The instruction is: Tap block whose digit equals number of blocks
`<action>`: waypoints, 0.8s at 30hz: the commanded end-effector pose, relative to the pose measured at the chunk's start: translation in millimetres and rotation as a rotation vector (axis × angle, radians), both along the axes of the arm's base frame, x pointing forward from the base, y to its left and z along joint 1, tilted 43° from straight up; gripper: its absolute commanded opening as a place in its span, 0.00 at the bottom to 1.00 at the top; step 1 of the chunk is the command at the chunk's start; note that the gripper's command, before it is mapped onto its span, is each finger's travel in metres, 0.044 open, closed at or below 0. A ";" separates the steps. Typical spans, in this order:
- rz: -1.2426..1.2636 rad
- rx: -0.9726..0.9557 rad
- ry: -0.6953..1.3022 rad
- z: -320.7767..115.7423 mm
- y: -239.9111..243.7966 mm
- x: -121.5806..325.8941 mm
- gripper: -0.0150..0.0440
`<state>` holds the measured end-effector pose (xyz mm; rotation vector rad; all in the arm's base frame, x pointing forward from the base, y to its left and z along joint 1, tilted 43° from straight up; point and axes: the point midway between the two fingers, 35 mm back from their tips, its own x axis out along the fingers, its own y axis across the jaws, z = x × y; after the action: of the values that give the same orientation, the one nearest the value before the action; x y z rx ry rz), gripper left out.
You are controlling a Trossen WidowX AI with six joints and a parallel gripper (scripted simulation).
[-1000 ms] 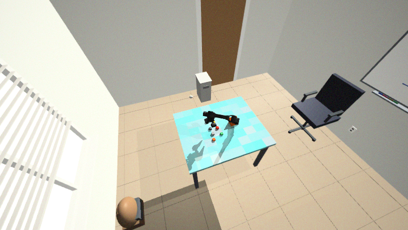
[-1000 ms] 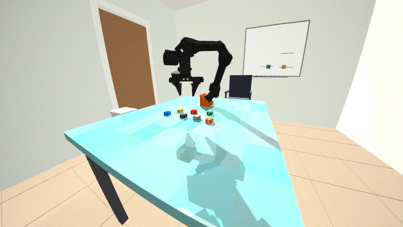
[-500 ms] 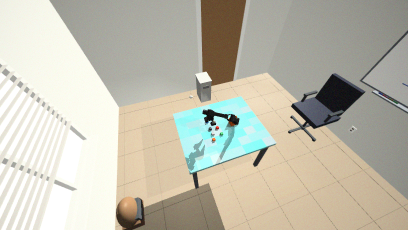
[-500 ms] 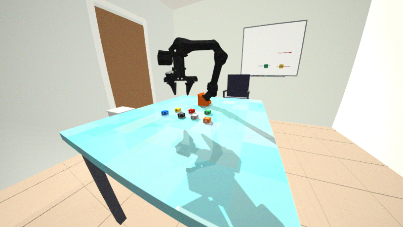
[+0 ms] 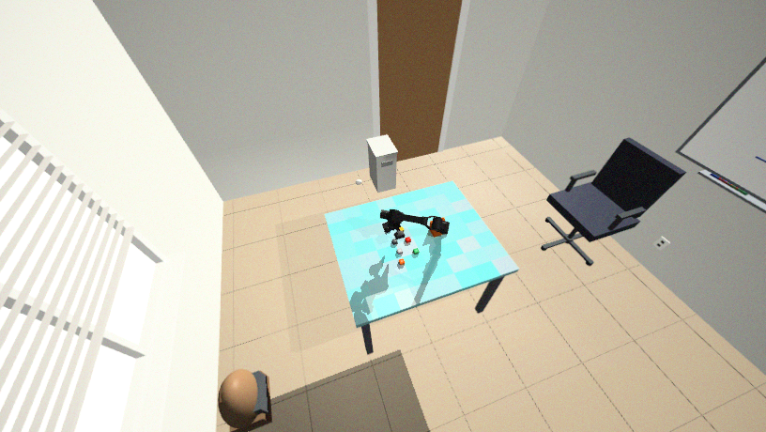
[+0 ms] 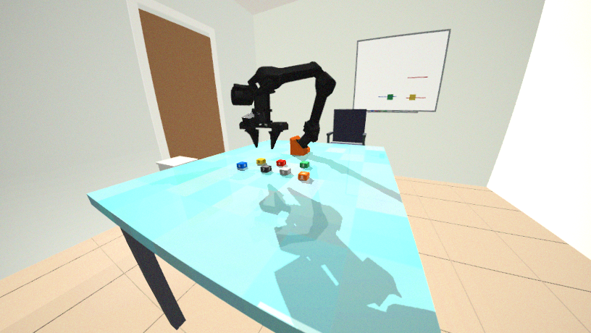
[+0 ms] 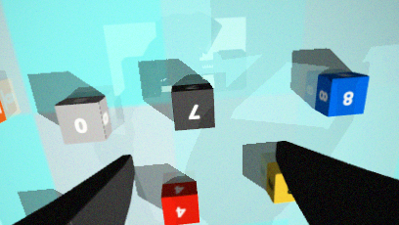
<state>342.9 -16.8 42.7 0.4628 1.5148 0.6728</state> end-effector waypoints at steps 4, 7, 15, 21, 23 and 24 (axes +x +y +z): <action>0.014 0.011 0.020 -31.6 34.1 -9.8 0.44; 0.014 0.011 0.020 -31.6 34.1 -9.8 0.31; 0.014 0.011 0.020 -31.6 34.1 -9.8 0.29; 0.014 0.011 0.020 -34.5 36.7 -10.0 0.29; 0.014 0.011 0.020 -36.9 38.8 -10.2 0.29; 0.014 0.011 0.020 -38.1 39.9 -10.3 0.29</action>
<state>334.1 18.3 8.4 0.4642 1.5294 0.6876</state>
